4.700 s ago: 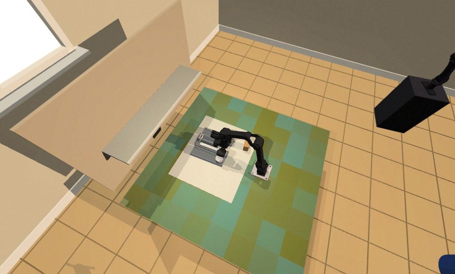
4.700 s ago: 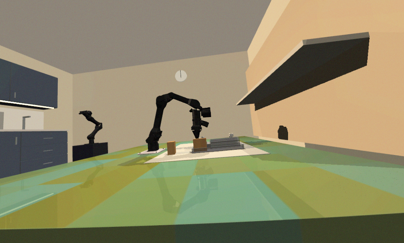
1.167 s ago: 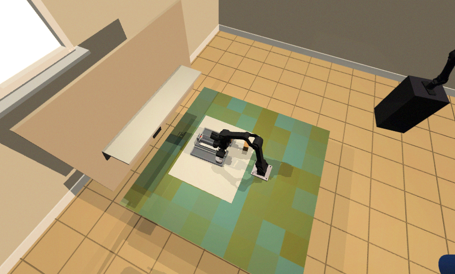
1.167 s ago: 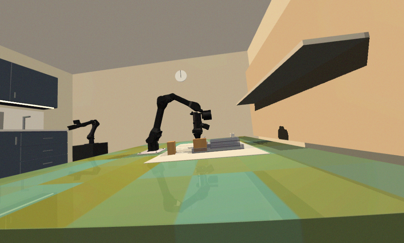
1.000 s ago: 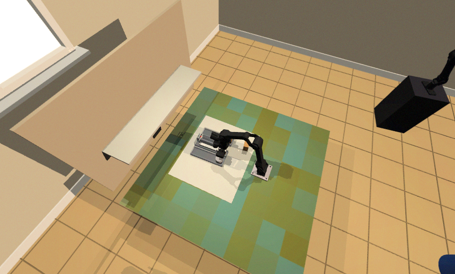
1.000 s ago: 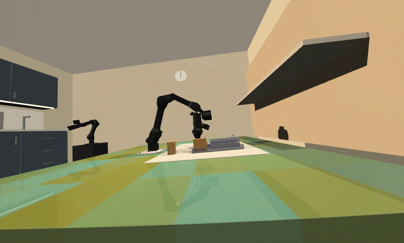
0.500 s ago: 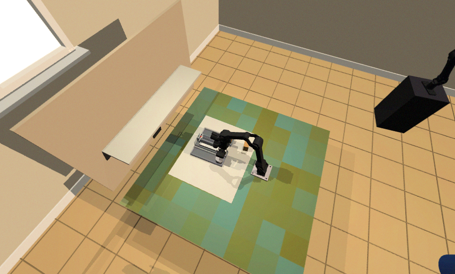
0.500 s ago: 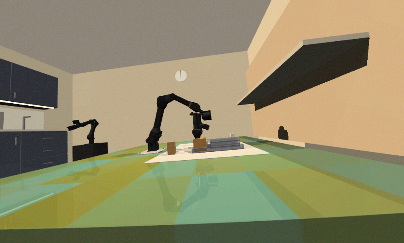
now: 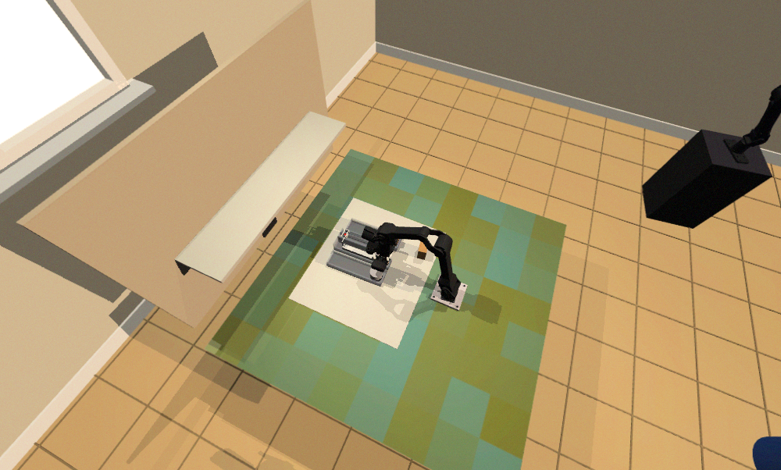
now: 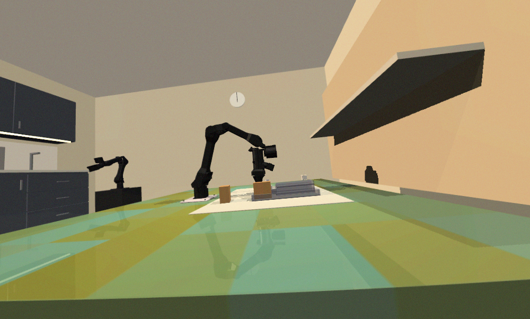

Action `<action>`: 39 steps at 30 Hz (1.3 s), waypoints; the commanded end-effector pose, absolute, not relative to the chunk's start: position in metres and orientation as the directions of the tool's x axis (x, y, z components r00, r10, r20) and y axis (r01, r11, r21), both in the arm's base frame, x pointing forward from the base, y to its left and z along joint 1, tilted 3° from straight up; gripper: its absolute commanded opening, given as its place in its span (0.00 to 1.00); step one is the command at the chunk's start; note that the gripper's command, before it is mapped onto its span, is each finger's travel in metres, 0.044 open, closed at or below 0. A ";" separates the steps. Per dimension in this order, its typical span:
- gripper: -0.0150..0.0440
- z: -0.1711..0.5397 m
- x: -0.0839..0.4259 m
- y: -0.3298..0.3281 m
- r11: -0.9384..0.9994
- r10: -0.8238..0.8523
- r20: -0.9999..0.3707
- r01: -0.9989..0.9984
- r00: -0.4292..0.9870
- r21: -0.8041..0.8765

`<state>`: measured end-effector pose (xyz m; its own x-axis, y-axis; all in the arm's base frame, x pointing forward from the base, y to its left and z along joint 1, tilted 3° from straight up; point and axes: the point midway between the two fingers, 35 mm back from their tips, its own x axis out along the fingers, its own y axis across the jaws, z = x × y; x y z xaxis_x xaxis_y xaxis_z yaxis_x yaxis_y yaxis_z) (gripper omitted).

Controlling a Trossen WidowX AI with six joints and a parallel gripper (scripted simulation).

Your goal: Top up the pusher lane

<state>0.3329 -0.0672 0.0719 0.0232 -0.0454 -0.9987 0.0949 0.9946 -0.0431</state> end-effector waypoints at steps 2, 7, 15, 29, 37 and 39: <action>0.25 0.073 0.335 -0.068 0.994 -0.048 -0.998 0.097 0.039 -0.044; 0.25 0.072 0.334 -0.068 0.994 -0.048 -0.998 0.097 0.039 -0.044; 0.25 0.072 0.333 -0.068 0.994 -0.048 -0.998 0.097 0.039 -0.044; 0.25 0.072 0.328 -0.067 0.994 -0.048 -0.998 0.097 0.039 -0.044; 0.39 0.071 0.328 -0.067 0.994 -0.048 -0.998 0.097 0.039 -0.044; 0.48 0.071 0.328 -0.067 0.994 -0.048 -0.998 0.097 0.039 -0.044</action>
